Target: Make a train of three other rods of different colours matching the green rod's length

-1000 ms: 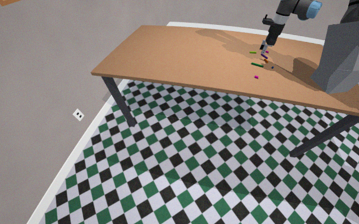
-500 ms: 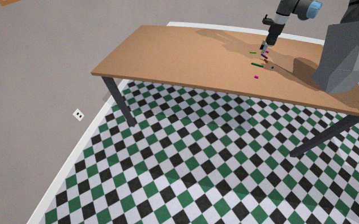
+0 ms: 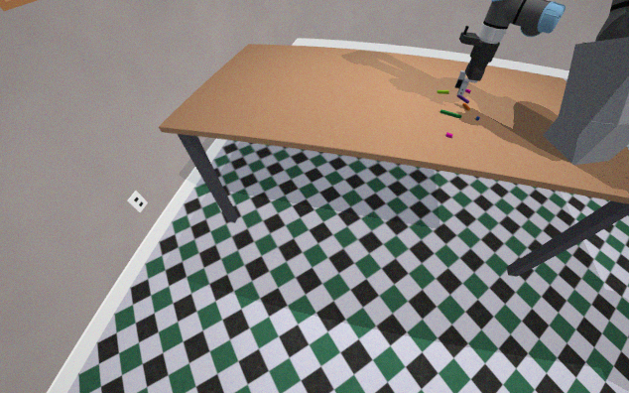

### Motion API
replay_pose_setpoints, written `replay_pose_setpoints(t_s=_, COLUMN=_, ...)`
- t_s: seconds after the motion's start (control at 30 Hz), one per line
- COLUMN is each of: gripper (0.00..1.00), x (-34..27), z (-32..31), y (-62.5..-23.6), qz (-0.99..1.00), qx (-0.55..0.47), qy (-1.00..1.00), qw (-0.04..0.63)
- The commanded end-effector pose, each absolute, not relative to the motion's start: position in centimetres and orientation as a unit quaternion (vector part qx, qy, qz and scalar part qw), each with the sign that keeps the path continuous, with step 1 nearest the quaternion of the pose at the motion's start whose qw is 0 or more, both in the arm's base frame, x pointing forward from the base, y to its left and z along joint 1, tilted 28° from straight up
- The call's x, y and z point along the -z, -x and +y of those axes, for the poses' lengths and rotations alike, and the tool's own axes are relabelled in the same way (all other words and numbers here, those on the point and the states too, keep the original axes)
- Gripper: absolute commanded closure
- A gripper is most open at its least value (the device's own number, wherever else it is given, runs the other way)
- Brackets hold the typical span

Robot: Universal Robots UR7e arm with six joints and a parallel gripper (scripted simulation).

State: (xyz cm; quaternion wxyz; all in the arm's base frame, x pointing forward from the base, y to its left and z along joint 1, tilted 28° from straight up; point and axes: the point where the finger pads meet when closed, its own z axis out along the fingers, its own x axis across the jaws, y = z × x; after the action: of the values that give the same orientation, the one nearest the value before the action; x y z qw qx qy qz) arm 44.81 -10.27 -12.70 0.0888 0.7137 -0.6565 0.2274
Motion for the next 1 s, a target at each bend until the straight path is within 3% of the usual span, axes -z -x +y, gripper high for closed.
replay_pose_setpoints(t_s=0.0, gripper=0.0, x=13.5, z=-8.5, y=-45.1, qz=-0.657, qx=-0.226, qy=-0.714, qw=0.088)
replay_pose_setpoints(t_s=0.43, gripper=0.0, x=19.0, z=2.7, y=-44.4, qz=-0.656, qx=-0.228, qy=-0.714, qw=0.089)
replay_pose_setpoints(t_s=0.97, gripper=0.0, x=19.4, z=3.4, y=-44.2, qz=-0.656, qx=-0.229, qy=-0.714, qw=0.089)
